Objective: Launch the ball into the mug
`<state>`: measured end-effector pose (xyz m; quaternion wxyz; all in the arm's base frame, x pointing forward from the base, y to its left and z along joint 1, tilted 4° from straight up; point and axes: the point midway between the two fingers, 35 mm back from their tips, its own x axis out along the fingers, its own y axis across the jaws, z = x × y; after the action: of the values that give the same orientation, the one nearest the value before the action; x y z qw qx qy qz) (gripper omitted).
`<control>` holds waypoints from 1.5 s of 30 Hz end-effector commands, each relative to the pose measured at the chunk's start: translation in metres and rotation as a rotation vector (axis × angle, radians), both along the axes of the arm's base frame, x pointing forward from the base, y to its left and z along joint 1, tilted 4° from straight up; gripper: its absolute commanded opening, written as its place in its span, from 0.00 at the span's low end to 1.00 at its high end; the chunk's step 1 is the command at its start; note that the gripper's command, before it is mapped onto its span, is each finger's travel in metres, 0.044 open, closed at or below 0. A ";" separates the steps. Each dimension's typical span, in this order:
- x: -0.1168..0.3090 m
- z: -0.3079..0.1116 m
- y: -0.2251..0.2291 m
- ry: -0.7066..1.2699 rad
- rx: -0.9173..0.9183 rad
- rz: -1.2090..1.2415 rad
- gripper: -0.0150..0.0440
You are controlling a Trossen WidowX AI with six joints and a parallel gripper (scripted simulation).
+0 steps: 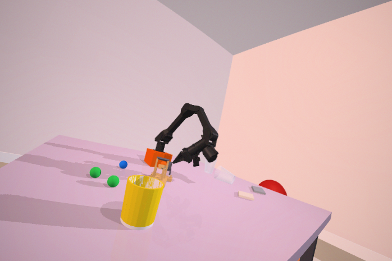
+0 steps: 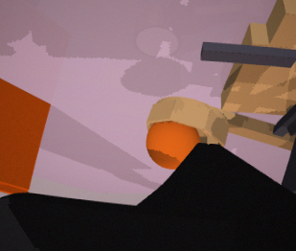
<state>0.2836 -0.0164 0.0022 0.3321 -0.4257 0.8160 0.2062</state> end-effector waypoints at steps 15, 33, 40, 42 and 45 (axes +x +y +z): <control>-0.003 -0.030 0.001 0.003 -0.001 0.000 0.25; -0.007 -0.072 0.001 0.004 -0.001 0.000 0.25; 0.012 -0.031 0.017 -0.013 0.009 0.016 0.25; 0.023 0.004 0.030 -0.026 0.017 0.029 0.25; 0.029 0.048 0.044 -0.040 0.027 0.044 0.25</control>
<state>0.3057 0.0145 0.0108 0.3344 -0.4378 0.8064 0.2151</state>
